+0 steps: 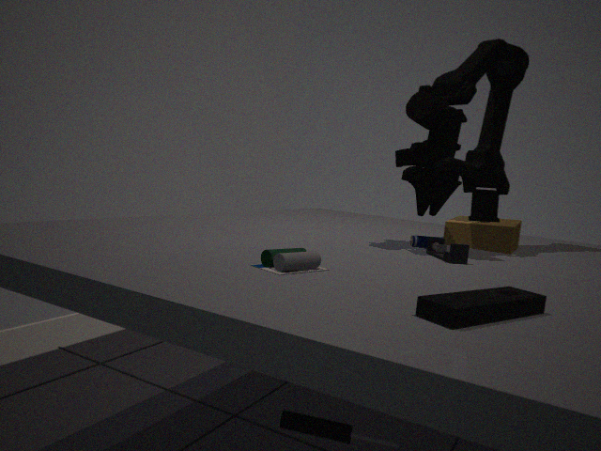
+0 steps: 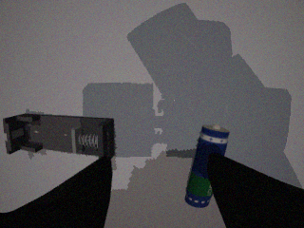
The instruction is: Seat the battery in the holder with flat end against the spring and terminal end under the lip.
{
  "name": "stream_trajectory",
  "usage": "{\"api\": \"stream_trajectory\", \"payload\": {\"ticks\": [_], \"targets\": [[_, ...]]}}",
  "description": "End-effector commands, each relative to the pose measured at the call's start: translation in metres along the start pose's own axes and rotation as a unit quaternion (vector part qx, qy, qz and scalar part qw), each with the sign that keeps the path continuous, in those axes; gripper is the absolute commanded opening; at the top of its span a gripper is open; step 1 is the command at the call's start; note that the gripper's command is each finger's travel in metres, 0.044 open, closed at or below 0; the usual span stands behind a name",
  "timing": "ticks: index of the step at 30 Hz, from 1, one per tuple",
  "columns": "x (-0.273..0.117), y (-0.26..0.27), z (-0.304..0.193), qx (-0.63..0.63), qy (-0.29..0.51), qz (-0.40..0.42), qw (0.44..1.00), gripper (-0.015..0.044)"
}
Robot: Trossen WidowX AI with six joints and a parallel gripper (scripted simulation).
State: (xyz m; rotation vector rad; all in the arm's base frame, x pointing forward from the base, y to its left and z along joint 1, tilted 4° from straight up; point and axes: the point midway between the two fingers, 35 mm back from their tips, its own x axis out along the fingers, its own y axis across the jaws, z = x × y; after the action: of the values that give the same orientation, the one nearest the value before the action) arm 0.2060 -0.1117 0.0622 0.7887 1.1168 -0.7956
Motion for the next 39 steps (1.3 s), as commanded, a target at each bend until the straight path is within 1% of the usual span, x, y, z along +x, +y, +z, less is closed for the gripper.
{"api": "stream_trajectory", "payload": {"ticks": [1,9,39], "targets": [[0.007,-0.033,-0.023,0.078,0.076,-0.068,0.992,0.0235],[0.008,-0.033,-0.023,0.078,0.076,-0.068,0.992,0.0235],[0.054,-0.039,-0.03,0.078,0.076,-0.068,0.992,0.0235]]}}
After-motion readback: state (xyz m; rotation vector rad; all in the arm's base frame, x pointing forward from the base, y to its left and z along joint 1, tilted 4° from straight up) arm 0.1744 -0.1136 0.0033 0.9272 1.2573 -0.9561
